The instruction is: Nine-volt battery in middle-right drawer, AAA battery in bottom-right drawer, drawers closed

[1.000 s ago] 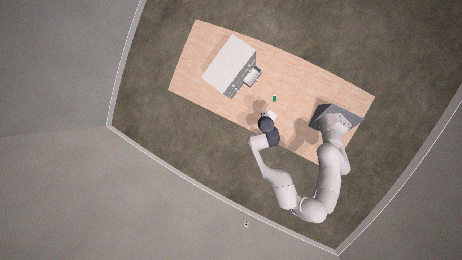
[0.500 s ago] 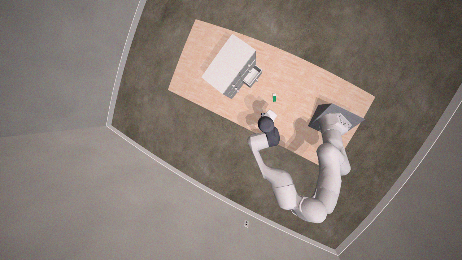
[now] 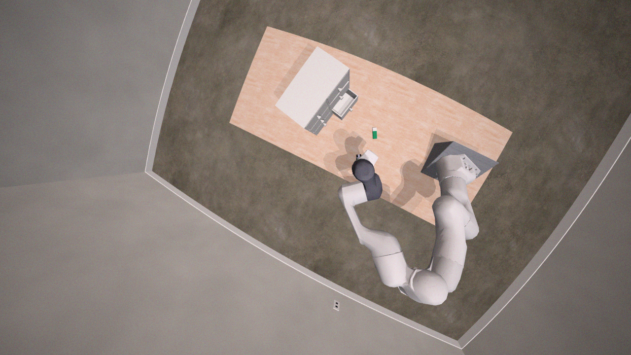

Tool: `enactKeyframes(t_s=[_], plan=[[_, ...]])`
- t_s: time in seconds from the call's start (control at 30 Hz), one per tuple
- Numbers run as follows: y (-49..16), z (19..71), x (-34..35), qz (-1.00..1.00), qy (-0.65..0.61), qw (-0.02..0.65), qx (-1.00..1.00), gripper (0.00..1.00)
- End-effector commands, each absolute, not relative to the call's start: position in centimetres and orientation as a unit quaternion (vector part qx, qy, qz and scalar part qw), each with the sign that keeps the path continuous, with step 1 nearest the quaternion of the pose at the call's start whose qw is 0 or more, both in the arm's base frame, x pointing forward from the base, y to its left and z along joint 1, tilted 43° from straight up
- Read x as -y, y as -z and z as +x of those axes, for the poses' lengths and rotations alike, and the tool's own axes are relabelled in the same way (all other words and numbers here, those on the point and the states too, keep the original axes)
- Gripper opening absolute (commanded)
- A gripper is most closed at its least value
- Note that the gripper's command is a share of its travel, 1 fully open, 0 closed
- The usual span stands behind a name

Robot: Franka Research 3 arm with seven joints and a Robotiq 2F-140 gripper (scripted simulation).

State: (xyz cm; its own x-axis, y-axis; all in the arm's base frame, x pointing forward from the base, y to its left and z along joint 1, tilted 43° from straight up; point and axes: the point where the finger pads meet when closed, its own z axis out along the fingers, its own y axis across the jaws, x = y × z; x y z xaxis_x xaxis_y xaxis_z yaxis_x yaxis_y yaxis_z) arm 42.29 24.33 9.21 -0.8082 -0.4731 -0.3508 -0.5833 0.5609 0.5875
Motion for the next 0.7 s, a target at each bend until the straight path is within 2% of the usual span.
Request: enactKeyframes(t_s=[0.0, 0.43, 0.67], plan=[[-9.5, 42.4, -24.0, -0.300, -0.359, 0.076, -0.880, 0.03], [-15.4, 43.0, -18.5, -0.300, -0.359, 0.076, -0.880, 0.03], [-16.2, 43.1, -17.8, -0.300, -0.359, 0.076, -0.880, 0.03]])
